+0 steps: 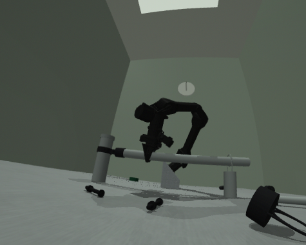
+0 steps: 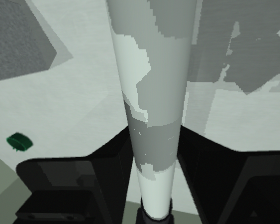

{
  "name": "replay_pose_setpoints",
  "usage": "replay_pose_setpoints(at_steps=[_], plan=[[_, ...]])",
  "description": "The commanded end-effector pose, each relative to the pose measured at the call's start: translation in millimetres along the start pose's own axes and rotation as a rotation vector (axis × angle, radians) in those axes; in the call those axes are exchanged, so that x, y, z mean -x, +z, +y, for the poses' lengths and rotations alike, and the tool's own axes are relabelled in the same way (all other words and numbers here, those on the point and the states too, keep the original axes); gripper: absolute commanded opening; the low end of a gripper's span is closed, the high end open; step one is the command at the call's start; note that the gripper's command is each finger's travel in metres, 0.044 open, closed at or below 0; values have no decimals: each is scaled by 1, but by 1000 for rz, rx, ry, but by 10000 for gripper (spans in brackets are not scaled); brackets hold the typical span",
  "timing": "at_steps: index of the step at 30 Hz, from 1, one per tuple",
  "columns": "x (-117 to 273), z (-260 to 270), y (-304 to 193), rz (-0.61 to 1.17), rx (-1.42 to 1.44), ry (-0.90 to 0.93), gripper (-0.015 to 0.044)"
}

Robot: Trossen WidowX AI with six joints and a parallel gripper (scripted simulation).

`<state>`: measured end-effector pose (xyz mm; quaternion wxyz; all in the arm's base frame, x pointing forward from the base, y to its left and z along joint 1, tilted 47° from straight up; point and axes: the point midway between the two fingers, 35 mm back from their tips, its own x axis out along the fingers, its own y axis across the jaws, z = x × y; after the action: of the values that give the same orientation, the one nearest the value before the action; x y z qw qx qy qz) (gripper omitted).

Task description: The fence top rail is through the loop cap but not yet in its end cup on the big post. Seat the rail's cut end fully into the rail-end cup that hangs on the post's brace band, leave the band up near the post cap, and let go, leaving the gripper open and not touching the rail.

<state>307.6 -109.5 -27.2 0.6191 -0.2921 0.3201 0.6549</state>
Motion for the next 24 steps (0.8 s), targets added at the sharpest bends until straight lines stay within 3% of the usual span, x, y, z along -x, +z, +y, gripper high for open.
replay_pose_setpoints(at_steps=[1,4,14,21,24], plan=[[0,0,0,0,-1,0,0],[0,0,0,0,-1,0,0],[1,0,1,0,-1,0,263],[26,3,20,0,0,1,440],[41,6,32,0,0,2,440]])
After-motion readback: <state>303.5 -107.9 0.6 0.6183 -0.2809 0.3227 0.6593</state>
